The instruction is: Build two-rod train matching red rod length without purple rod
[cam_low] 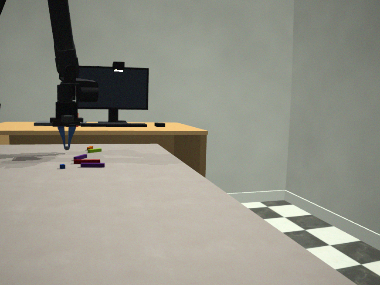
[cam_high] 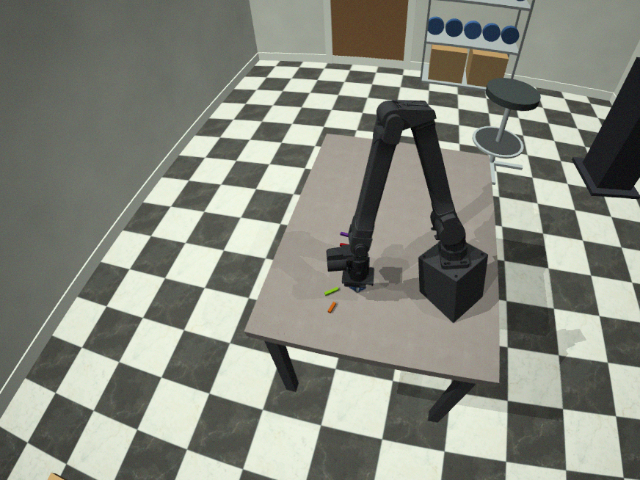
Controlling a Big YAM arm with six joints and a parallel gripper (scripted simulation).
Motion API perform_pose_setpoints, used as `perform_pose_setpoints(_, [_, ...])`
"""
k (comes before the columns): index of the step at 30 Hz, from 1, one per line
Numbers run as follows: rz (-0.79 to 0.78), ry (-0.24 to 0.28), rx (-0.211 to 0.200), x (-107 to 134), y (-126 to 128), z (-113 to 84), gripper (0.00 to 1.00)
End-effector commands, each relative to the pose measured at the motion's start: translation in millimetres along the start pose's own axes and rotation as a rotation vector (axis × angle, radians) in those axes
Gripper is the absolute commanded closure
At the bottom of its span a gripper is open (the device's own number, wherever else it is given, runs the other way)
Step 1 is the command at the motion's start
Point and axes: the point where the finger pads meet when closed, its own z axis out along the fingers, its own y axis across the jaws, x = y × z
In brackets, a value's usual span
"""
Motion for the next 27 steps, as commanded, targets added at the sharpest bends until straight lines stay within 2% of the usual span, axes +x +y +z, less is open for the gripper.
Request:
perform_pose_setpoints(1, [0.005, 0.004, -0.024, -2.3, 13.4, -2.2, 0.96])
perform_pose_setpoints(16, [0.001, 0.004, -0.023, -0.8, 14.9, -1.9, 0.96])
perform_pose_setpoints(27, [-0.011, 0.001, -0.003, 1.2, 7.7, 0.2, 0.96])
